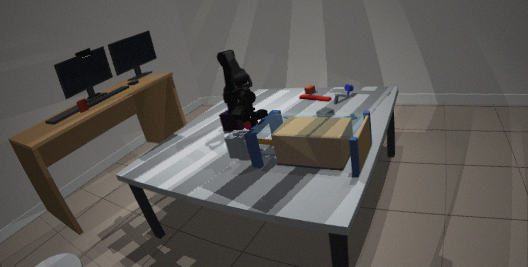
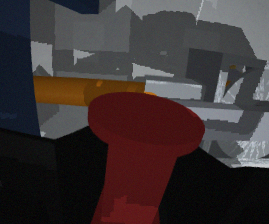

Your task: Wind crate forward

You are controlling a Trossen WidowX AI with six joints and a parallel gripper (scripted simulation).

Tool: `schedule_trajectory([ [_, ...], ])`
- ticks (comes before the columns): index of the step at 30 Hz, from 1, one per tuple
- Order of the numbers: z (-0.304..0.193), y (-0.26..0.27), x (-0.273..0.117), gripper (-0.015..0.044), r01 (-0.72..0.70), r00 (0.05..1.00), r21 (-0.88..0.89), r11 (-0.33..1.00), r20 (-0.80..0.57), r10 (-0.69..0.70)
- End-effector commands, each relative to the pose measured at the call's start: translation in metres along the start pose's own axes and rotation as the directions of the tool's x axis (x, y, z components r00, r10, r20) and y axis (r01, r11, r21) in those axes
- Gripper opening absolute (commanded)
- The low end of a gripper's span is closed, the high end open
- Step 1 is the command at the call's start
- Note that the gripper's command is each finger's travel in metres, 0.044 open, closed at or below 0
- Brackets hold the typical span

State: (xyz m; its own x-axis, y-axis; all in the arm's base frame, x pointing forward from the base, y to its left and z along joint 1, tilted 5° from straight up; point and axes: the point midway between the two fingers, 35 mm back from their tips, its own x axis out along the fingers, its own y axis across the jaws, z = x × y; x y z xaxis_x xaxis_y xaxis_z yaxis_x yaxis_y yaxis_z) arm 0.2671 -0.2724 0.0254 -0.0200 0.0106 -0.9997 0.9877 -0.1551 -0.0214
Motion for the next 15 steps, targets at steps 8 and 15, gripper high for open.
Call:
schedule_trajectory([
  [8, -0.030, -0.006, 0.000, 0.0000, 0.007, 0.999, -0.015, 1.000, -0.034, -0.008],
  [15, -0.039, -0.010, 0.000, 0.0000, 0.008, 0.999, -0.015, 1.000, -0.035, -0.008],
])
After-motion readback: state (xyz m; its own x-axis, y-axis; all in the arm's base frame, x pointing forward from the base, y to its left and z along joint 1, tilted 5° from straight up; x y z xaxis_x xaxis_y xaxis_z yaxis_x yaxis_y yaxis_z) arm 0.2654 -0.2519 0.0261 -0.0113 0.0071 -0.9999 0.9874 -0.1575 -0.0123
